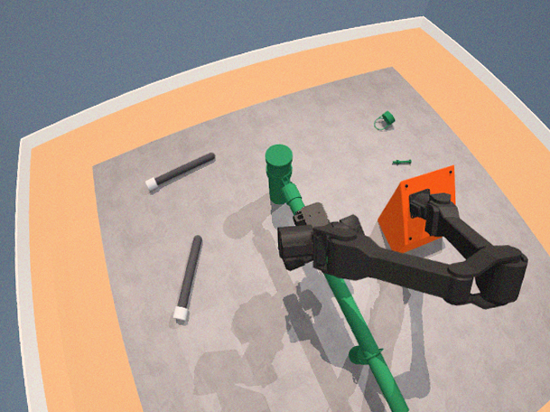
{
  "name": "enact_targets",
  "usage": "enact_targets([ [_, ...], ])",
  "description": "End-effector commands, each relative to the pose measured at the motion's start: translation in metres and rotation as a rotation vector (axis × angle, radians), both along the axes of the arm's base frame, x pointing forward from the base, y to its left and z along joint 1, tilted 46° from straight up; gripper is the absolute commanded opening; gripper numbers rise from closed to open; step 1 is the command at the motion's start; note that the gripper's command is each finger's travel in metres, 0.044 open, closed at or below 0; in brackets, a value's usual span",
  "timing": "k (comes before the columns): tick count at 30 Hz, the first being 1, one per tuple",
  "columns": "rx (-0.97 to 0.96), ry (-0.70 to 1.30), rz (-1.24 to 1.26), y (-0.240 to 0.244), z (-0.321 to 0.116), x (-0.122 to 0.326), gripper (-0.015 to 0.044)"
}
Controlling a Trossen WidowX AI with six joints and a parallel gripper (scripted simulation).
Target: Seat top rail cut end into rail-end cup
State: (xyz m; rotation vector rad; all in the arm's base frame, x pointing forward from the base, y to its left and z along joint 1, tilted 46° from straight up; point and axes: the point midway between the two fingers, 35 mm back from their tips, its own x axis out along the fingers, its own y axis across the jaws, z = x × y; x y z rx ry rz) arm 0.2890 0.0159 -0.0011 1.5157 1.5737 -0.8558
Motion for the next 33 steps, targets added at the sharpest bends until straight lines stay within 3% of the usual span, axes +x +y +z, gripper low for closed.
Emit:
enact_targets([
  [1, -0.012, -0.007, -0.001, -0.0050, 0.0000, 0.0016, 0.0000],
  [33, -0.001, 0.000, 0.002, -0.0090, -0.0046, 0.0018, 0.0000],
])
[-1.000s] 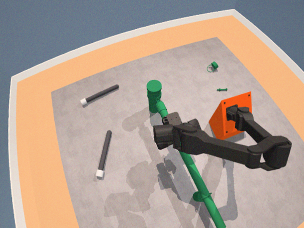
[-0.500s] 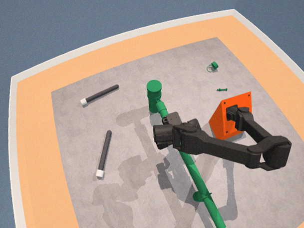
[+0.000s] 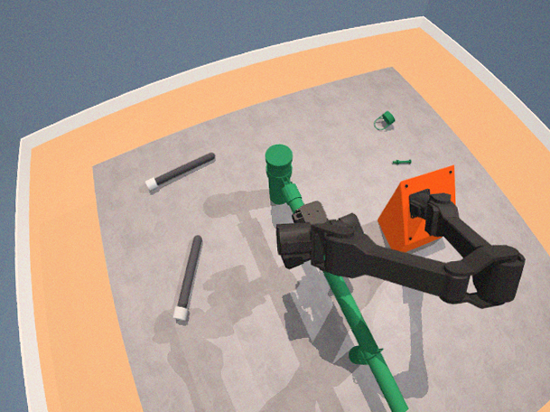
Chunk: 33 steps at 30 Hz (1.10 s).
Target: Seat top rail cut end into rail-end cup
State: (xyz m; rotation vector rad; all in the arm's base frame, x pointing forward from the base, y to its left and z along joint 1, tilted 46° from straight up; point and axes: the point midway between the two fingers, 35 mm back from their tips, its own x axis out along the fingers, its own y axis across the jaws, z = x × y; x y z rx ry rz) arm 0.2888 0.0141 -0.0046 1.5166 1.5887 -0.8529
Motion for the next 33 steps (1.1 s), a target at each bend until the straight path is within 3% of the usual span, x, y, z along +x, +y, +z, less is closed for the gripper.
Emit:
enact_targets([
  [1, -0.011, -0.007, -0.003, -0.008, -0.001, 0.002, 0.0000],
  [33, -0.012, -0.008, -0.003, -0.031, -0.017, 0.008, 0.0000],
])
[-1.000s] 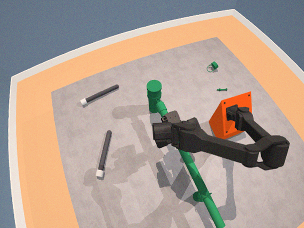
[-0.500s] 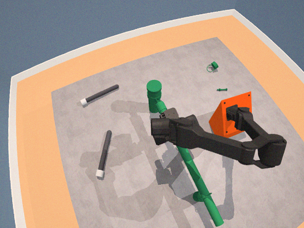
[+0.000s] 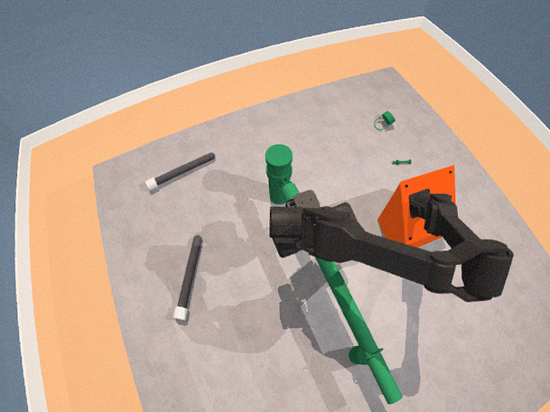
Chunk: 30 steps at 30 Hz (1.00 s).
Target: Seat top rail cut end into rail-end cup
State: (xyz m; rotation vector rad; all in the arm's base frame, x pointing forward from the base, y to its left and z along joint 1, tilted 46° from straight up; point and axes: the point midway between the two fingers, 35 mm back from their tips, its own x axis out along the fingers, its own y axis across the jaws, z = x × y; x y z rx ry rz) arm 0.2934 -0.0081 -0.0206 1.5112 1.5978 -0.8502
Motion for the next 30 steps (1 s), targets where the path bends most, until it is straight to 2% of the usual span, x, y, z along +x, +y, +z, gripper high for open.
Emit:
enact_targets([
  [1, 0.000, 0.000, 0.000, 0.000, 0.000, 0.000, 0.0000],
  [9, 0.000, 0.000, 0.000, 0.000, 0.000, 0.000, 0.0000],
  [19, 0.000, 0.000, 0.000, 0.000, 0.001, 0.000, 0.0262],
  [25, 0.000, 0.000, 0.001, 0.000, 0.024, -0.001, 0.0420],
  [26, 0.000, 0.001, 0.001, 0.000, 0.029, -0.001, 0.0440],
  [30, 0.001, 0.001, 0.001, 0.000, 0.052, -0.004, 0.0440],
])
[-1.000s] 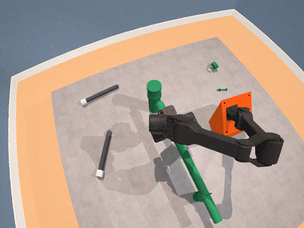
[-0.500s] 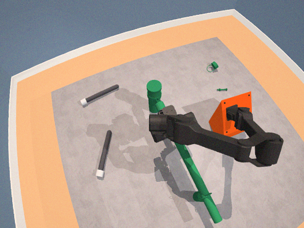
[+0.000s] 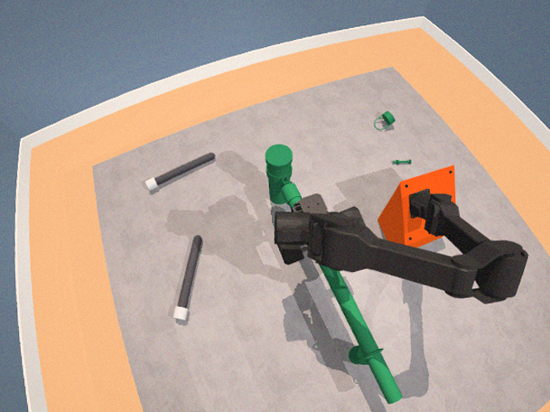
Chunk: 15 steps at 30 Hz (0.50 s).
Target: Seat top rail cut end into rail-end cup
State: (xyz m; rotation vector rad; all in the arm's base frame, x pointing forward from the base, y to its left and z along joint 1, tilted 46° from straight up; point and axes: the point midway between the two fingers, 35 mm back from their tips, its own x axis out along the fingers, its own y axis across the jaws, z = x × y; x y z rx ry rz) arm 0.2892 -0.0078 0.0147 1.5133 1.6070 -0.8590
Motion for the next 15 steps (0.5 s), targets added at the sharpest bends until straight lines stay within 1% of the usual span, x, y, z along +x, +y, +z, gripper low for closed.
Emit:
enact_targets([
  [1, -0.003, -0.010, 0.004, -0.001, 0.020, 0.000, 0.0440],
  [4, -0.002, -0.009, -0.001, -0.002, 0.016, 0.000, 0.0440],
  [10, -0.002, -0.008, -0.001, -0.022, 0.055, -0.003, 0.0440],
  [15, -0.002, -0.008, -0.001, -0.022, 0.055, -0.003, 0.0440],
])
